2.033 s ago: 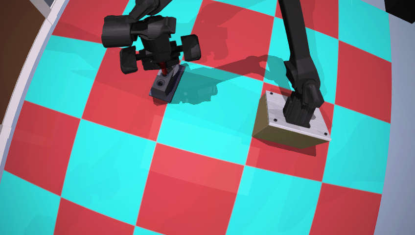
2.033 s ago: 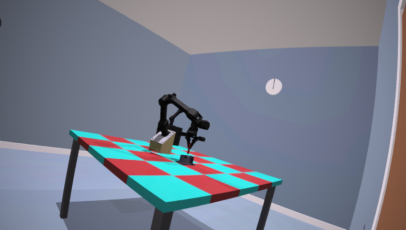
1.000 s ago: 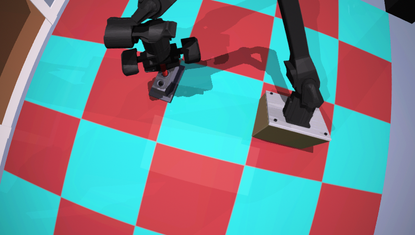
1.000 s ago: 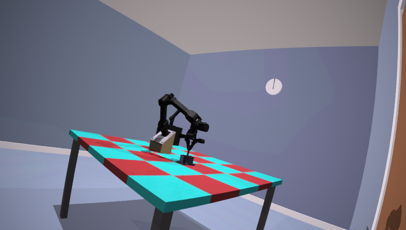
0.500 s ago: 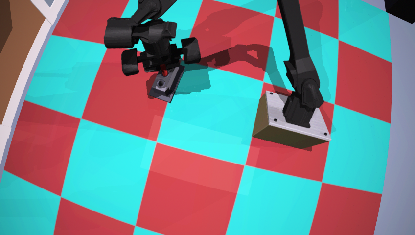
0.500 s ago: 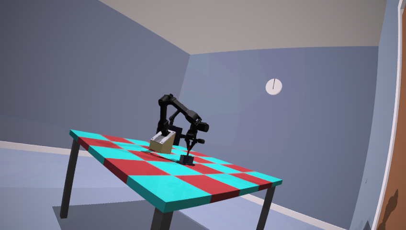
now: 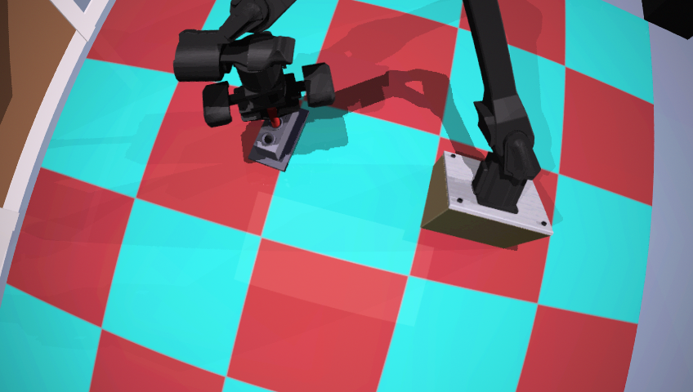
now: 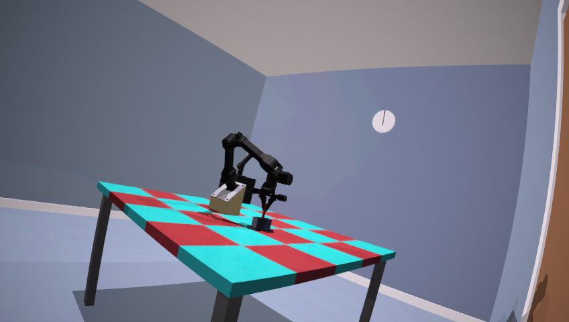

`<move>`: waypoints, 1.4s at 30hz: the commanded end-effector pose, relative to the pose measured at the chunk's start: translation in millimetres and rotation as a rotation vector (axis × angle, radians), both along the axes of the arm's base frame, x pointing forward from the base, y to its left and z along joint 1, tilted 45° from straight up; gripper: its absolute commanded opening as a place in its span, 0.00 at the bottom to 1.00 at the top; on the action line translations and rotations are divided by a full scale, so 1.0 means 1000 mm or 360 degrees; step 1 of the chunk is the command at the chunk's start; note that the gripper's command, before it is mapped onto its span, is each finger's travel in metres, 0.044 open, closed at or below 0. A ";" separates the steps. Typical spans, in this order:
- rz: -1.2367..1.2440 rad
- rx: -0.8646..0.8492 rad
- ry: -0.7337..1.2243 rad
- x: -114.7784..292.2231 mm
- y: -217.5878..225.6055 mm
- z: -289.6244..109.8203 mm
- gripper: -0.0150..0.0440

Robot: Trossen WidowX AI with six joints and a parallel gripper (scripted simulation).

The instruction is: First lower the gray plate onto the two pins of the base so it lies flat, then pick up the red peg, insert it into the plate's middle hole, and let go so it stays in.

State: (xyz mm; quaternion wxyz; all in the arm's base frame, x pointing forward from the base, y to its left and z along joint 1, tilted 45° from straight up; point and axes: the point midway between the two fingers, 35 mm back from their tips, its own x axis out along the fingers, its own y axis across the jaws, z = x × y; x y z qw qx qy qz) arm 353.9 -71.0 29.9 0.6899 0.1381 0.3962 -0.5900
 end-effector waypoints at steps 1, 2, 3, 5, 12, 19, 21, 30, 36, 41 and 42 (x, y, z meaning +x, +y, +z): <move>0.0000 0.0000 0.0000 0.000 0.000 0.000 0.34; 0.0000 0.0000 0.0000 0.000 0.000 0.000 0.39; 0.0000 0.0000 0.0000 0.000 0.000 0.000 0.43; 0.0000 0.0000 0.0000 0.000 0.000 0.000 0.51; 0.0000 0.0000 0.0000 0.000 0.000 0.000 0.51; 0.0009 -0.0008 0.0006 0.000 0.003 0.002 0.51; 0.0011 -0.0010 0.0007 -0.001 0.004 0.003 0.51; 0.0012 -0.0010 0.0008 -0.002 0.008 0.006 0.51; 0.0012 -0.0010 0.0008 -0.002 0.011 0.008 0.51; 0.0012 -0.0009 0.0008 -0.003 0.013 0.011 0.51; 0.0012 -0.0009 0.0008 -0.003 0.014 0.011 0.51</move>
